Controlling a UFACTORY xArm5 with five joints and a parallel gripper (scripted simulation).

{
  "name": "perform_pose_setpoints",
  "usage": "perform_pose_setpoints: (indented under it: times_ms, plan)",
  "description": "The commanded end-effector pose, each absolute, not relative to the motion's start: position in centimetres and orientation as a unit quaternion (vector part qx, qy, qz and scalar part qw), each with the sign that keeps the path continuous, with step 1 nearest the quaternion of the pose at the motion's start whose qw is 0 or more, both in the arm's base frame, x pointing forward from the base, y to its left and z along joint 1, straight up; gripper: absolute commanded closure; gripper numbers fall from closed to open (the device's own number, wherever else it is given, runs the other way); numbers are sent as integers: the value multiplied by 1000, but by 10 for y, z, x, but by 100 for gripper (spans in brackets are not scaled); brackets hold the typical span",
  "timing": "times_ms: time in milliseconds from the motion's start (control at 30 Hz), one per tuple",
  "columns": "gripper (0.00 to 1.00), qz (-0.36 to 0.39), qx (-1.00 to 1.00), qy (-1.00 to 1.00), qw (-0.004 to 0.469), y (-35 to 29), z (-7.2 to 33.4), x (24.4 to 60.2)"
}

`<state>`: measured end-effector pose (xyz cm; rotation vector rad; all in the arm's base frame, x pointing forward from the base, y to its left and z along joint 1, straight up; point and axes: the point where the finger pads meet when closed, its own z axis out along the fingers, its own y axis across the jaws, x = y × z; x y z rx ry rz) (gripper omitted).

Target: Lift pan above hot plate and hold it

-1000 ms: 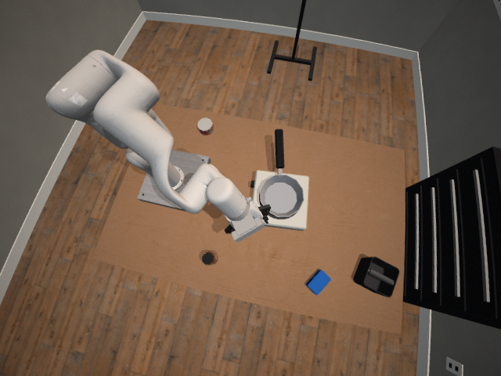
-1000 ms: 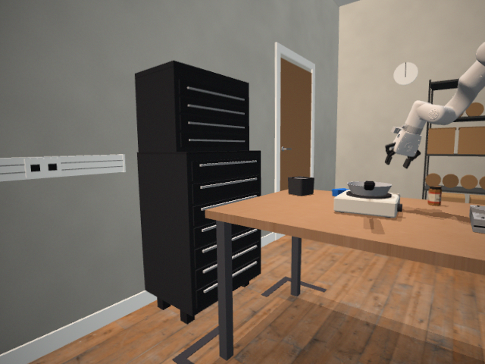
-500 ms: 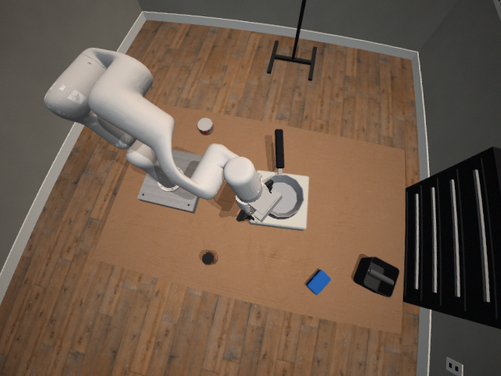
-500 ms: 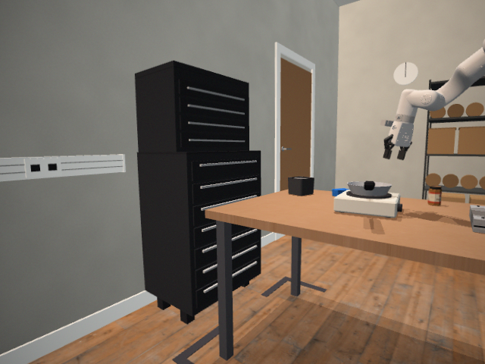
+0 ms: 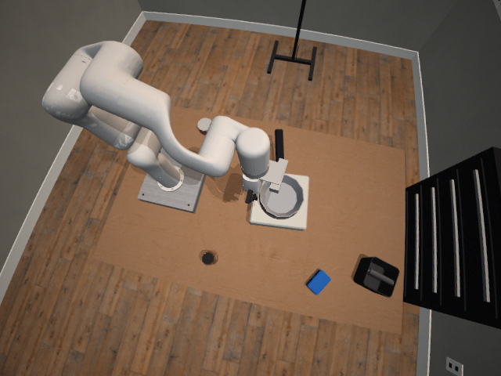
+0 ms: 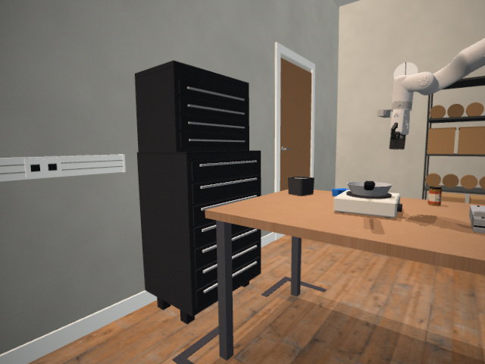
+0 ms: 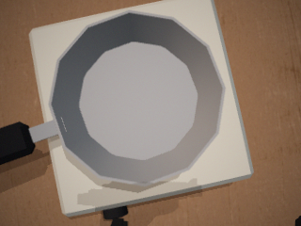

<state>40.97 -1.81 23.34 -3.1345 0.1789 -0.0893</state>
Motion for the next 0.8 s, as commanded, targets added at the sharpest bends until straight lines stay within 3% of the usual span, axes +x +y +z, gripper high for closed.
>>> perform_pose_setpoints:
  times_ms: [0, 767]
  plan:
    - [0, -1, -1000, -22, 0, 2, 248, 404]
    - [0, 0, -945, -328, 0, 49, 228, 435]
